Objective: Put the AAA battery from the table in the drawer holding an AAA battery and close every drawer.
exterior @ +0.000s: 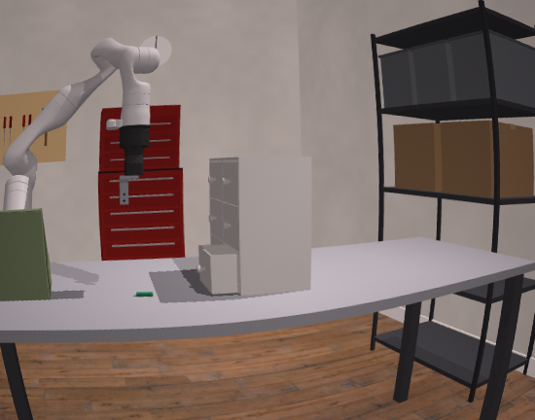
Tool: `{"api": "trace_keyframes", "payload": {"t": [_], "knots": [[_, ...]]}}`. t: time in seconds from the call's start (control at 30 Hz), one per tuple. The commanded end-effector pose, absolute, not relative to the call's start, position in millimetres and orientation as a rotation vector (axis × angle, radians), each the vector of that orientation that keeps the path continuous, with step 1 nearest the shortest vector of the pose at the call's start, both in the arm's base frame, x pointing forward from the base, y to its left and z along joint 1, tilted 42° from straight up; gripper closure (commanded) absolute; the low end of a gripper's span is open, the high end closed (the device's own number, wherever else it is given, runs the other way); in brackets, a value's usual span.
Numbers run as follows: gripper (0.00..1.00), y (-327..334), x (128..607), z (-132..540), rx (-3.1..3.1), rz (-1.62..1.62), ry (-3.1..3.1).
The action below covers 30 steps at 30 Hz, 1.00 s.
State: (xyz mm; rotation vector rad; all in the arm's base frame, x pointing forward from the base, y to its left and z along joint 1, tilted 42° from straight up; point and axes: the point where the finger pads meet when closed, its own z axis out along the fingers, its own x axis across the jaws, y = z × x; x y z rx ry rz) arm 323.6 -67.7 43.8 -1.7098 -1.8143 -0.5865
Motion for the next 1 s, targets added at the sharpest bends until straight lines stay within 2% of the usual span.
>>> {"api": "trace_keyframes", "payload": {"t": [0.0, 0.97], "knots": [[0.00, -69, 324, 45, -1.712, -0.588, -1.815], [0.00, -95, 328, 74, -1.712, -0.588, -1.815]]}}
